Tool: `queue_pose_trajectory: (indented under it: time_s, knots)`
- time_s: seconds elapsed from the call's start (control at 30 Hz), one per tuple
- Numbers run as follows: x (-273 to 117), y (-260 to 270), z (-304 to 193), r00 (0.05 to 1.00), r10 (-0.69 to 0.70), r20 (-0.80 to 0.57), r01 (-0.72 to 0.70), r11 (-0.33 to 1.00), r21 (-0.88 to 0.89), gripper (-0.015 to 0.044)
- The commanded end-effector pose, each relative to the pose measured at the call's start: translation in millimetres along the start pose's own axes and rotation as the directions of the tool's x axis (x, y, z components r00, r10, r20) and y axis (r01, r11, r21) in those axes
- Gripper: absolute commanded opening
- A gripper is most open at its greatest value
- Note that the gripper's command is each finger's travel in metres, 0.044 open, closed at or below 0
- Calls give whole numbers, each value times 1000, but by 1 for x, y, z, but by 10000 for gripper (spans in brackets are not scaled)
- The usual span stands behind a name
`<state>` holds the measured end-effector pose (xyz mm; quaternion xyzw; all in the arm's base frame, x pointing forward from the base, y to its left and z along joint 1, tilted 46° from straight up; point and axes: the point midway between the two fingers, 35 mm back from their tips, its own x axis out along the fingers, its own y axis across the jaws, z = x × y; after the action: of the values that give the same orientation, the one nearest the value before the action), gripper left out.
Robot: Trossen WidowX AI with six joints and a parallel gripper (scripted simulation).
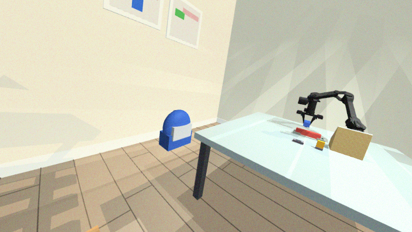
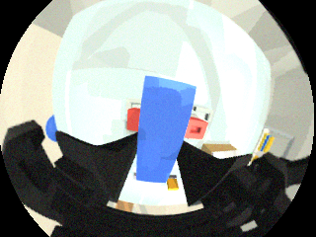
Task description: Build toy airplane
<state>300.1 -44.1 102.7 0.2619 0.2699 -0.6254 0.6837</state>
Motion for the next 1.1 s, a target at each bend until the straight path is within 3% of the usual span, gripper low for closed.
queue_pose_trajectory:
  time_s: [0.0, 0.9, 1.07]
  knots:
    - [6, -1, 1, 1000, 1, 5, -1, 1000, -2, 195]
    - [34, -1, 2, 1000, 1, 8, -1, 1000, -1, 195]
    - [33, -1, 2, 1000, 2, 2, -2, 1000, 3, 161]
